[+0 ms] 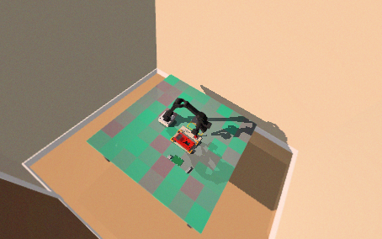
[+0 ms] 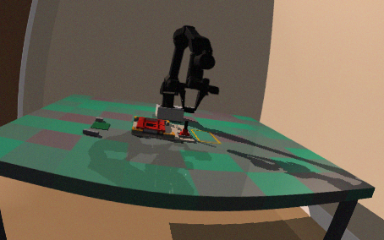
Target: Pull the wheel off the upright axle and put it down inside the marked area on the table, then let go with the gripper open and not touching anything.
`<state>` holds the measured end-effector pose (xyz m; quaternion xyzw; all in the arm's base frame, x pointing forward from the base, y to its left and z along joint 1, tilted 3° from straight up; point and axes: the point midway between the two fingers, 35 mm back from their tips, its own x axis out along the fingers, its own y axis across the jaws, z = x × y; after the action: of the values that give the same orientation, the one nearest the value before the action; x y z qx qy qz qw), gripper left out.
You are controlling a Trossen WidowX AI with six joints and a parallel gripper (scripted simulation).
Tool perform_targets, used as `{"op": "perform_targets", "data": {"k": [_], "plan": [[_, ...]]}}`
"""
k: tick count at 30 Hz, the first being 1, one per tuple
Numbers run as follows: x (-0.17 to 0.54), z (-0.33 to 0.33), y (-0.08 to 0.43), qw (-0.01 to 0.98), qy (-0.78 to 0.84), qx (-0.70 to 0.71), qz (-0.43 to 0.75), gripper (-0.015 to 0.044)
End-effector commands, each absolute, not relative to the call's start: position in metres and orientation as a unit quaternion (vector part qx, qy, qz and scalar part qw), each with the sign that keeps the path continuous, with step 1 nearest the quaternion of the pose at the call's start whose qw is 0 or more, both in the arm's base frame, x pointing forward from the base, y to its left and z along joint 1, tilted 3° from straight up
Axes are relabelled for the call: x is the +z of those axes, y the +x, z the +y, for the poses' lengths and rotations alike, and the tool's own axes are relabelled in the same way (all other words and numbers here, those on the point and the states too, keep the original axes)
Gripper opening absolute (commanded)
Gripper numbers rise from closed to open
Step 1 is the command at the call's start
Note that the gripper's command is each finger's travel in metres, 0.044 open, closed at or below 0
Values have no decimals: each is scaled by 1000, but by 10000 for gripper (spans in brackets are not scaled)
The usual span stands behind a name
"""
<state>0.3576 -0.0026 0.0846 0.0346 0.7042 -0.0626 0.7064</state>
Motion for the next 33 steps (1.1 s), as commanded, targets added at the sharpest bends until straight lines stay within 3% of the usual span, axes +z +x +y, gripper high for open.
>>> {"op": "perform_targets", "data": {"k": [1, 24, 33], "plan": [[84, 9, 355, 706, 35, -62, 705, 0], [88, 91, 322, 708, 38, -61, 703, 0], [78, 93, 321, 708, 39, -61, 703, 0]]}}
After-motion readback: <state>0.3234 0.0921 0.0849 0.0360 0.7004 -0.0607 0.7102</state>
